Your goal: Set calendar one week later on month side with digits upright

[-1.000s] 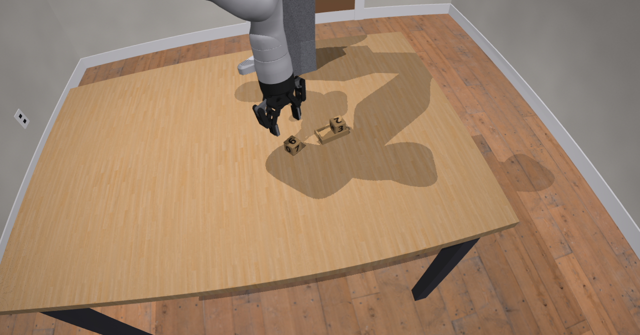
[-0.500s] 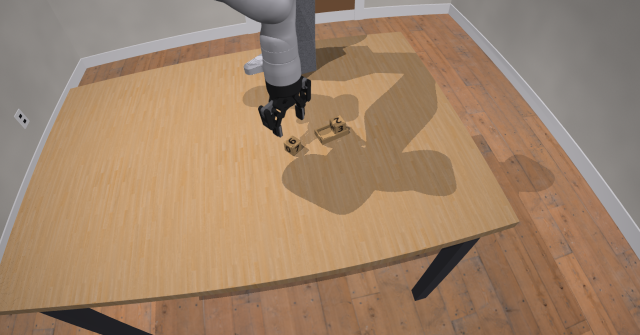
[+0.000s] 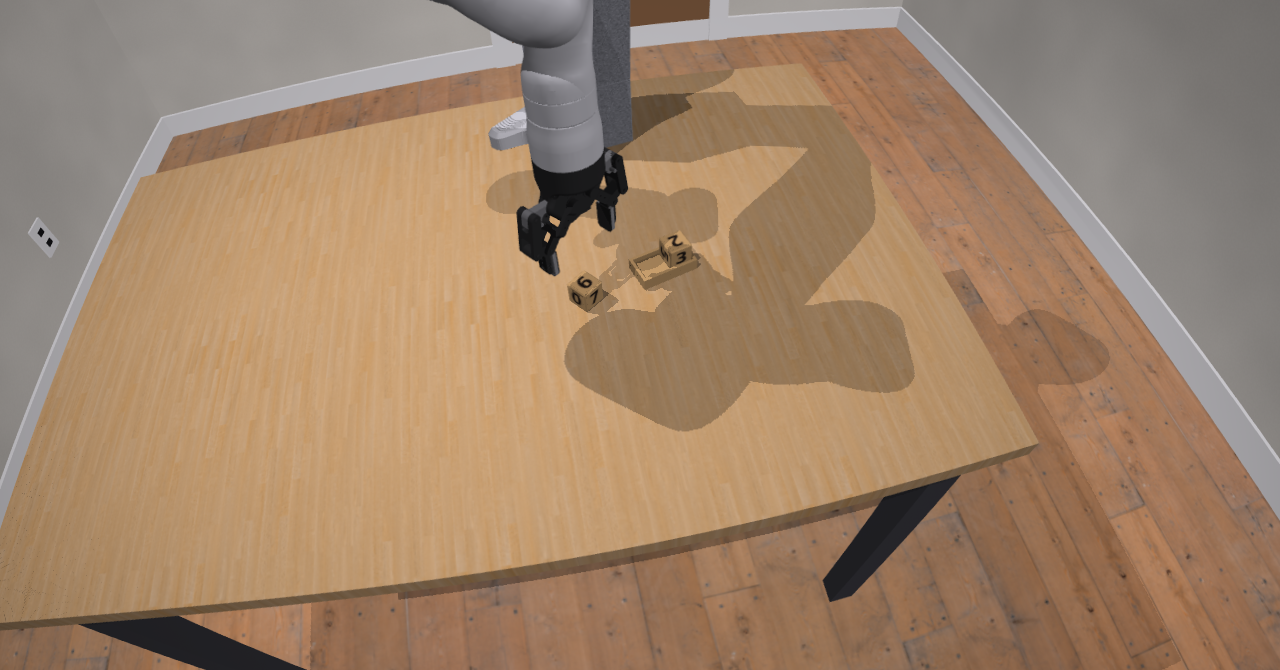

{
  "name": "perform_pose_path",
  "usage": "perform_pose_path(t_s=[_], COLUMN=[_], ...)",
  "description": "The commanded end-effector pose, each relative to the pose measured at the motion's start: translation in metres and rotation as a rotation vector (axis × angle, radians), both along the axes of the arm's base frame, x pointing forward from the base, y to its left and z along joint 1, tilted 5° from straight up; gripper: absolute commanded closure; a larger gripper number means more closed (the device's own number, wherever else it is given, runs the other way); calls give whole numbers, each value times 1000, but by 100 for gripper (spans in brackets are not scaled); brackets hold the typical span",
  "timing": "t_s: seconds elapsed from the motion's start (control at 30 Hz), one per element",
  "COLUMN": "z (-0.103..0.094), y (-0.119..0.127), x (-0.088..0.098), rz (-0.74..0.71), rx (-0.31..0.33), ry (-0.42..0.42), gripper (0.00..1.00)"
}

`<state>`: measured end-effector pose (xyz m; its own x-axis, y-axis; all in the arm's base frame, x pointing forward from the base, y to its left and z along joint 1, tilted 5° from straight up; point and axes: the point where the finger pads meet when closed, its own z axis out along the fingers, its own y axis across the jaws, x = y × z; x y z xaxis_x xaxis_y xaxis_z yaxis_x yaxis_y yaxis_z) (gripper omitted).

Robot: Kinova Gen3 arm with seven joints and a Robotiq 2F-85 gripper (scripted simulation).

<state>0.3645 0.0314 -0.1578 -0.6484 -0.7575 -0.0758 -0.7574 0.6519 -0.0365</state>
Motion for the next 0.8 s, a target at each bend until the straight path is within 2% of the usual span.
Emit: perform_pose_path(t_s=[0.0, 0.33, 0.37, 0.77], z=[1, 12, 12, 12], y=[0, -1, -1, -1], x=[0, -1, -1, -1], rz=[0, 4, 4, 4], rx=[0, -1, -1, -1], ry=[-1, -1, -1, -1], gripper=[0, 0, 52, 52])
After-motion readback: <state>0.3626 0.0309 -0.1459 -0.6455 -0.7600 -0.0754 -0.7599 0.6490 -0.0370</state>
